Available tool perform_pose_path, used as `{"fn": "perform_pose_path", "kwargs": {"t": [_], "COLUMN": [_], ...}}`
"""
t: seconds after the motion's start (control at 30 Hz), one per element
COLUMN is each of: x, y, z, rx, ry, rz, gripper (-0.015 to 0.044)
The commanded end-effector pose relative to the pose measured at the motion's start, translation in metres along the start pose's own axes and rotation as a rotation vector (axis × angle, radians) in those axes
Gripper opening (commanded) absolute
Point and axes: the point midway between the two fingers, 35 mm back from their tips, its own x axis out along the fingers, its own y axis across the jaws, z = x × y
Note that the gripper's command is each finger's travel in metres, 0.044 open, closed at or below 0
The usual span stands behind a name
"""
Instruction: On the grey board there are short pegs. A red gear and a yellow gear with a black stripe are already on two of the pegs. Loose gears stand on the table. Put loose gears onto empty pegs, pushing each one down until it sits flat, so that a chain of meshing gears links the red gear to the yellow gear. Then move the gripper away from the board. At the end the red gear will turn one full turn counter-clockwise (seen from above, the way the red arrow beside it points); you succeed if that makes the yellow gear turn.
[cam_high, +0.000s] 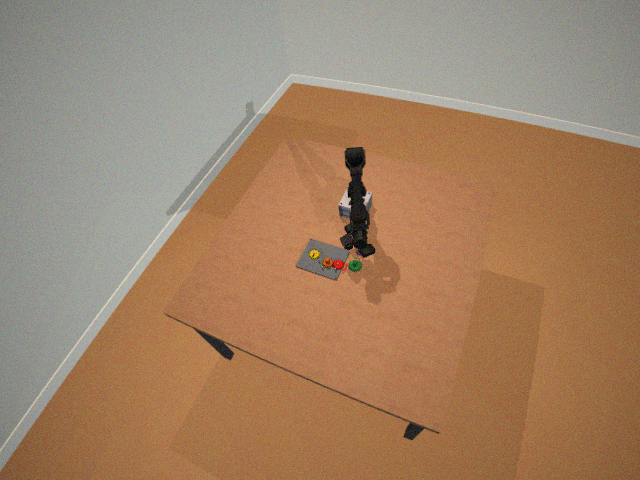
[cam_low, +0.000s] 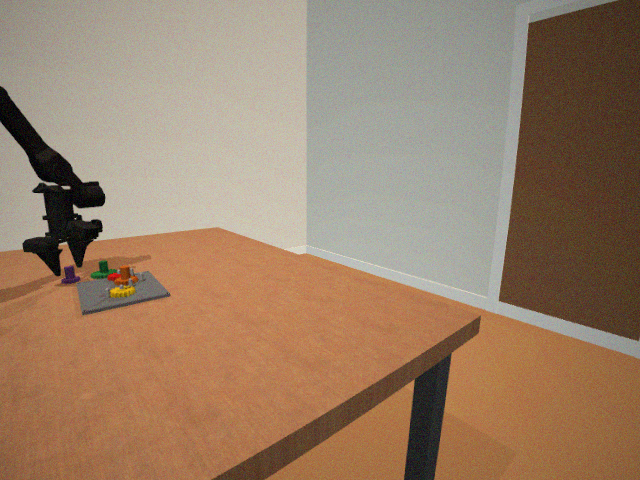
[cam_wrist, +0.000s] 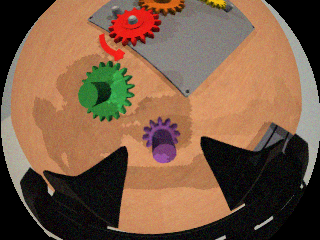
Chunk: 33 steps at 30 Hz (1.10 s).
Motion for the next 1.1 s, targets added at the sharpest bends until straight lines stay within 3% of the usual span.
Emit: {"fn": "perform_pose_path", "kwargs": {"t": [0.0,0.23,0.5,1.07], "x": [0.000,0.000,0.000,-0.042], "y": [0.001,0.001,0.001,0.009], "z": [0.000,0.000,0.000,0.004], "rx": [0.005,0.005,0.005,0.005], "ry": [0.003,0.003,0.003,0.003], "rz": [0.004,0.004,0.004,0.005], "gripper": [0.0256,0.0072,0.0000,0.0000]}}
